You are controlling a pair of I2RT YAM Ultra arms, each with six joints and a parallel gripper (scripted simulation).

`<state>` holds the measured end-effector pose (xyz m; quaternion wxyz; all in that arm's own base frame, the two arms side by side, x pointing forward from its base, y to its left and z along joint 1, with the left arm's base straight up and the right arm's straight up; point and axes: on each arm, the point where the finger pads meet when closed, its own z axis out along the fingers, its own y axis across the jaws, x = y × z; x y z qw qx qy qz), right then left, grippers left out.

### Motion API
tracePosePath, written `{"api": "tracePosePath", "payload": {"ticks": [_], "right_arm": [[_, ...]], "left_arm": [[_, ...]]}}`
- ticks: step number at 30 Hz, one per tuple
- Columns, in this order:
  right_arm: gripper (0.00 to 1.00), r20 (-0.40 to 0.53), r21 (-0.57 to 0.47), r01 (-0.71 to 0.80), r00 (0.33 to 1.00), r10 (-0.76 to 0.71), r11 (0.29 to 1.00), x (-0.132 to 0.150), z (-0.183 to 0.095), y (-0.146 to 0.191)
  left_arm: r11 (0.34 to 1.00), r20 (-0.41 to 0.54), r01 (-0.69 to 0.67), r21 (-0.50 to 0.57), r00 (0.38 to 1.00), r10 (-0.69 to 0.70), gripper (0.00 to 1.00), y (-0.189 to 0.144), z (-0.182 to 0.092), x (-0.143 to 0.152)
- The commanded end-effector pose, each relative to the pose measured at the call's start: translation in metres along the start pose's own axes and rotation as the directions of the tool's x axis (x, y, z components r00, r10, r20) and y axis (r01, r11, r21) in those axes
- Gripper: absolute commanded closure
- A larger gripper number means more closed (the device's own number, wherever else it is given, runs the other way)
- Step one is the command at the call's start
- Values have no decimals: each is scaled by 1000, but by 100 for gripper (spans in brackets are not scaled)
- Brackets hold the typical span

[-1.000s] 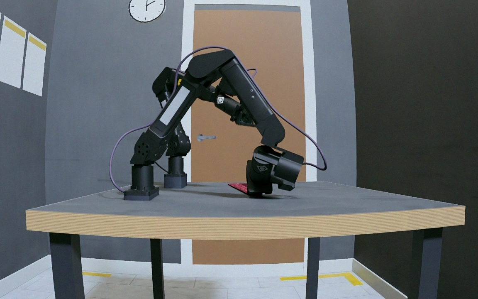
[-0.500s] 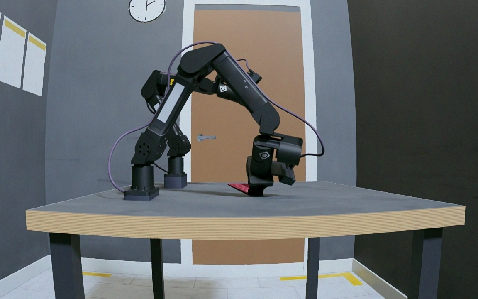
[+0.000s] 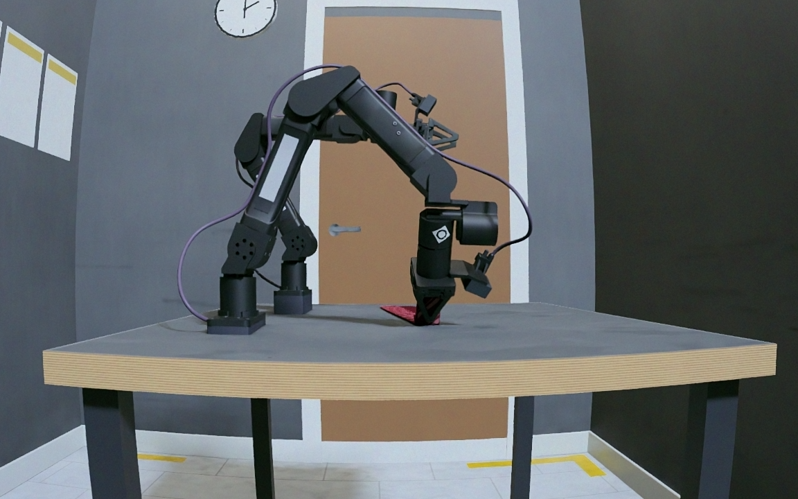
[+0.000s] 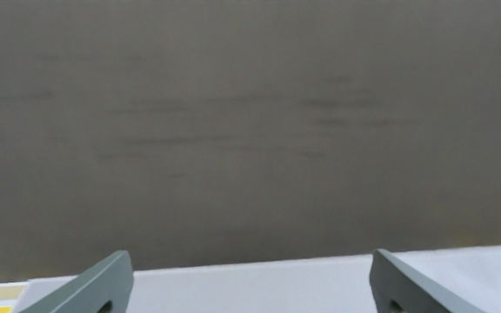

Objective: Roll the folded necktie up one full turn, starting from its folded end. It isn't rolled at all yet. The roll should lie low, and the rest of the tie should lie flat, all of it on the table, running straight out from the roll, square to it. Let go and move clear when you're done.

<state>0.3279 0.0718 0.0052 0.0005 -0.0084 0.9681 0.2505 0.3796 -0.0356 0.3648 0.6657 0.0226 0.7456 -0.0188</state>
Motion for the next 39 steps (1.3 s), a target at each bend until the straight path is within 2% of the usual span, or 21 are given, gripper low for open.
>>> {"api": "tracePosePath", "payload": {"ticks": [1,8,10,14,25,27,39], "right_arm": [[87,29,131,-5,1000,2,991,-4,-3,0],[87,30,319,-11,1000,1,948,-4,-2,2],[87,30,319,-11,1000,1,948,-4,-2,2],[87,29,422,-13,1000,1,907,-4,-2,3],[87,28,664,-20,1000,2,748,-4,0,6],[87,28,664,-20,1000,2,748,-4,0,6],[87,29,833,-25,1000,2,553,-4,1,8]], "left_arm": [[999,86,37,-16,996,-36,11,11,2,-36],[998,116,54,-43,992,-48,0,22,4,-50],[998,116,54,-43,992,-48,0,22,4,-50],[998,116,54,-43,992,-48,0,22,4,-50],[998,116,54,-43,992,-48,0,22,4,-50],[998,116,54,-43,992,-48,0,22,4,-50],[998,116,54,-43,992,-48,0,22,4,-50]]}}
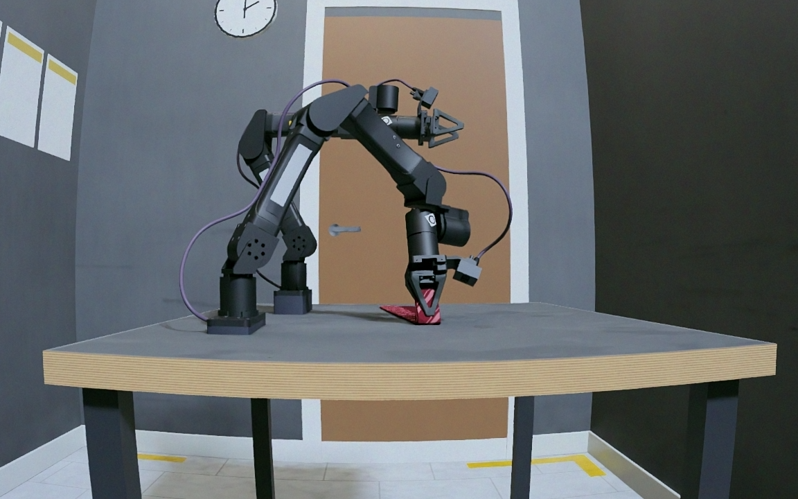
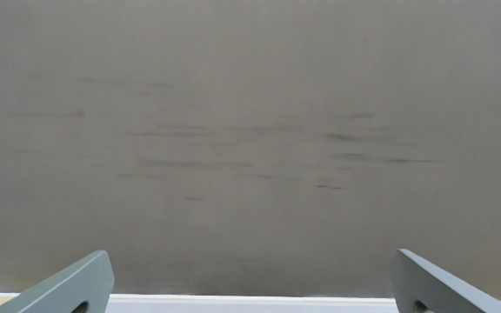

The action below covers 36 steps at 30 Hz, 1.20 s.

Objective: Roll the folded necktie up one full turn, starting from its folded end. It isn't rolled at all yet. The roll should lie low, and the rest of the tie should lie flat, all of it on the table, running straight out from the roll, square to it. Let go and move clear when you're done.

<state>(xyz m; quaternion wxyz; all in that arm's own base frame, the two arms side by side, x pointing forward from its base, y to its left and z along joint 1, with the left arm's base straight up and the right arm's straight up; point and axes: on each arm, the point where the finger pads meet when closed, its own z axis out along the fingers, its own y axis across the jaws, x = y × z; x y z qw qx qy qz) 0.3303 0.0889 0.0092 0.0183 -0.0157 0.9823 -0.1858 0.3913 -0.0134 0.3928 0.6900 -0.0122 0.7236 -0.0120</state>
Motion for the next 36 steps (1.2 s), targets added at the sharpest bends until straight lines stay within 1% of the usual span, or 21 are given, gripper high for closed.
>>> {"api": "tracePosePath", "payload": {"ticks": [1,3,5,11,16,36], "right_arm": [[87,-14,122,-32,999,34,992,-1,4,-8],[87,-14,154,-32,999,34,988,-1,4,-8],[87,-14,154,-32,999,34,988,-1,4,-8],[87,-14,230,-30,999,34,973,-1,3,-7],[87,-14,266,-29,999,34,964,-1,3,-7],[87,-14,275,-29,999,34,961,-1,3,-7]], "left_arm": [[1000,48,12,11,999,-12,0,-1,-2,-21],[1000,48,12,11,999,-12,0,-1,-2,-21],[1000,48,12,11,999,-12,0,-1,-2,-21],[1000,48,12,11,999,-12,0,-1,-2,-21],[1000,48,12,11,999,-12,0,-1,-2,-21],[1000,48,12,11,999,-12,0,-1,-2,-21]]}}
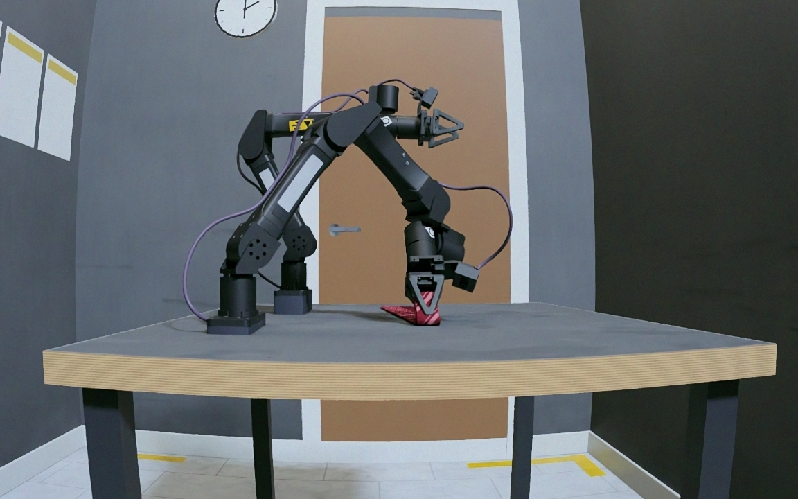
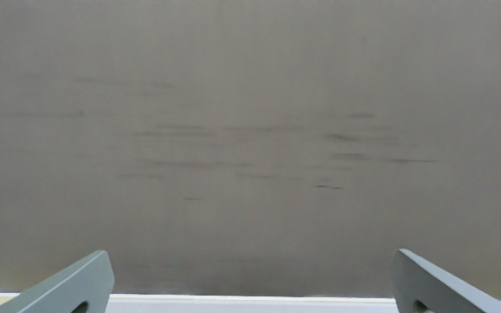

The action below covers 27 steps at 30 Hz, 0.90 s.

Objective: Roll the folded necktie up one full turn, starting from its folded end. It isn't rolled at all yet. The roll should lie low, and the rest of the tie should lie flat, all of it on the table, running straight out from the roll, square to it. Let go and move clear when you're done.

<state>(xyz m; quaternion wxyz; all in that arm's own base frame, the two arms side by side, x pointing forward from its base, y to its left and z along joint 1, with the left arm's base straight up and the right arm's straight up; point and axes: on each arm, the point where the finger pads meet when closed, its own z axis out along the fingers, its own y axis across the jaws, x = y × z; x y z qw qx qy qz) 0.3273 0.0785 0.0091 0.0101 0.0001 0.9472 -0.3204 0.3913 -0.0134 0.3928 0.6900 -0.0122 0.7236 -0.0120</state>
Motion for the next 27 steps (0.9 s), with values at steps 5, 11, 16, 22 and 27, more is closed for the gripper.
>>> {"api": "tracePosePath", "payload": {"ticks": [5,11,16,22,27], "right_arm": [[87,5,-1,-11,1000,11,1000,-4,-2,3],[85,5,-1,-11,1000,11,1000,-4,-2,2],[84,5,-1,-11,1000,11,1000,-4,-2,2],[83,5,-1,-11,1000,11,1000,-4,-4,2],[83,5,-1,-11,1000,11,1000,-4,-9,2]], "left_arm": [[1000,48,12,11,999,-12,0,-1,-2,-21],[1000,48,12,11,999,-12,0,-1,-2,-21],[1000,48,12,11,999,-12,0,-1,-2,-21],[1000,48,12,11,999,-12,0,-1,-2,-21],[1000,48,12,11,999,-12,0,-1,-2,-21]]}}
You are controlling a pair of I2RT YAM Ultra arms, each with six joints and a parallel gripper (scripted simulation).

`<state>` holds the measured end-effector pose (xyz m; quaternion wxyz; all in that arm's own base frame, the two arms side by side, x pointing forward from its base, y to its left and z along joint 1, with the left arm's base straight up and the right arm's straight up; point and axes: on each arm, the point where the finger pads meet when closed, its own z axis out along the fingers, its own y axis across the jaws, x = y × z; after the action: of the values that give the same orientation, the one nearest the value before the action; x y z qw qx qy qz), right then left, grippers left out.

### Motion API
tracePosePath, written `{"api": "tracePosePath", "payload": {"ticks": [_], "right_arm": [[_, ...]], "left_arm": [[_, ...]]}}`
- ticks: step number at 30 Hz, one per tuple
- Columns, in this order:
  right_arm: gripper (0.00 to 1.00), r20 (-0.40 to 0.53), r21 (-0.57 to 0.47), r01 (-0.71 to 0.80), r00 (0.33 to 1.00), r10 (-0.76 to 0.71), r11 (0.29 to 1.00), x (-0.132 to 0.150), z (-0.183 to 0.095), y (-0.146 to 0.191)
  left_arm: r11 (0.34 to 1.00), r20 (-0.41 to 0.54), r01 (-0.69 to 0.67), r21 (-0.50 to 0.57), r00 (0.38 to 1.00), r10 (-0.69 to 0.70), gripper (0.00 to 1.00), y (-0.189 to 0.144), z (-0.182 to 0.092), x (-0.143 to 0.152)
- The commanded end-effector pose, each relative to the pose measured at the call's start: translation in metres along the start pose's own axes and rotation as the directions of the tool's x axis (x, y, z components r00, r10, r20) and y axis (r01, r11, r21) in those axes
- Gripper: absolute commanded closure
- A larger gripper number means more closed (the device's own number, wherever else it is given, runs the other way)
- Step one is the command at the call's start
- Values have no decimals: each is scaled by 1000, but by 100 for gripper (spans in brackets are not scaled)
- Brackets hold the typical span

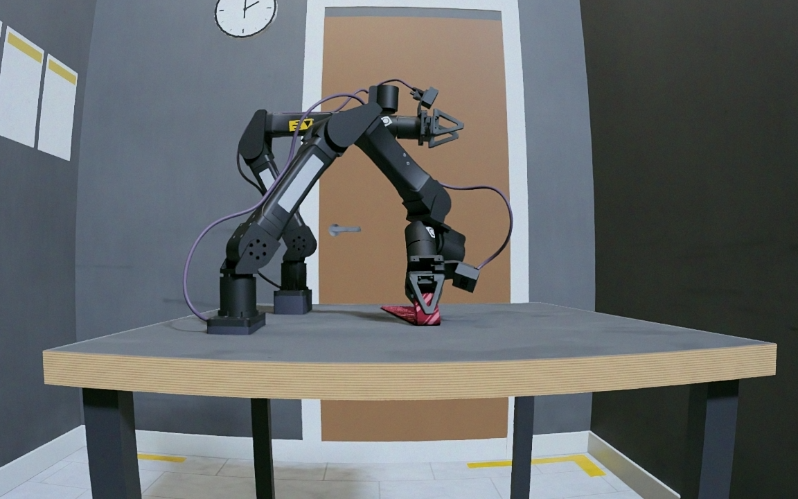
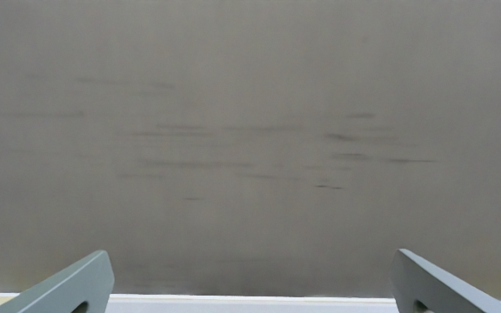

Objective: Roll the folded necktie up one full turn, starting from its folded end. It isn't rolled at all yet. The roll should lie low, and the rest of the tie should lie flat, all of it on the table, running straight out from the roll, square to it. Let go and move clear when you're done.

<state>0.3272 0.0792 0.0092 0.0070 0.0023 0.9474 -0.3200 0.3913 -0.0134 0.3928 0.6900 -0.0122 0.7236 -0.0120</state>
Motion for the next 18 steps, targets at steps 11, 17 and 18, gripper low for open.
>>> {"api": "tracePosePath", "payload": {"ticks": [11,17,18], "right_arm": [[83,12,0,-9,1000,9,1000,-4,-16,2],[83,12,0,-9,1000,9,1000,-4,-21,2],[83,12,0,-9,1000,9,1000,-4,-22,2]], "left_arm": [[1000,48,12,11,999,-12,0,-1,-2,-21],[1000,48,12,11,999,-12,0,-1,-2,-21],[1000,48,12,11,999,-12,0,-1,-2,-21]]}}
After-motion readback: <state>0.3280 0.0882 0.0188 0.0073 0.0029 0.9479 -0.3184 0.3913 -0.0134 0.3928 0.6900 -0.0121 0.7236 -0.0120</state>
